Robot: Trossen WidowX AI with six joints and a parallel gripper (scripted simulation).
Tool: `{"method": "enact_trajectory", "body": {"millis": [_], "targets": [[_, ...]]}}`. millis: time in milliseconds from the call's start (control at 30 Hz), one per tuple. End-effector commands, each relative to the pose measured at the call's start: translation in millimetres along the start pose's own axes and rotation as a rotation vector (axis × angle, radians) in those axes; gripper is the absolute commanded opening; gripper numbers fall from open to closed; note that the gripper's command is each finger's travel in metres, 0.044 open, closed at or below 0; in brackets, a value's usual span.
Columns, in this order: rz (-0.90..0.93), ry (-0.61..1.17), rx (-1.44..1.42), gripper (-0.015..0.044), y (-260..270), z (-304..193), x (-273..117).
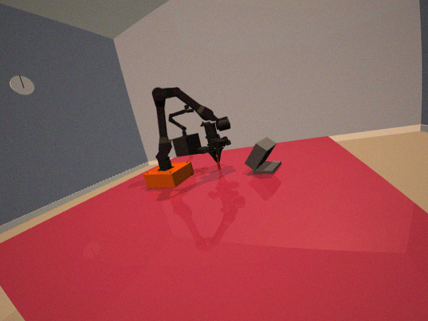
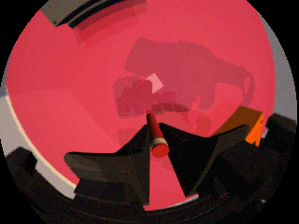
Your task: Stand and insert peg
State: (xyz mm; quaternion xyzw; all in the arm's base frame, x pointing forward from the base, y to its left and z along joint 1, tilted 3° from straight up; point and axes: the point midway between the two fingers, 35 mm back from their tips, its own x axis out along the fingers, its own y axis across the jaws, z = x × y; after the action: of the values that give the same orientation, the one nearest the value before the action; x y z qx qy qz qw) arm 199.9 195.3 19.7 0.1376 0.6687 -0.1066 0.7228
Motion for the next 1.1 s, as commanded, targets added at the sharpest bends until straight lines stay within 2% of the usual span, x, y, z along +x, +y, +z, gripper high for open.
{"method": "enact_trajectory", "body": {"millis": [0,167,667,1067], "targets": [[0.000,0.000,0.000,0.0000,0,0,0],[0.000,0.001,0.000,0.0000,2,1,-11],[-0.004,0.006,-0.002,0.0000,3,3,-77],[0.028,-0.073,0.023,0.0000,8,14,-78]]}}
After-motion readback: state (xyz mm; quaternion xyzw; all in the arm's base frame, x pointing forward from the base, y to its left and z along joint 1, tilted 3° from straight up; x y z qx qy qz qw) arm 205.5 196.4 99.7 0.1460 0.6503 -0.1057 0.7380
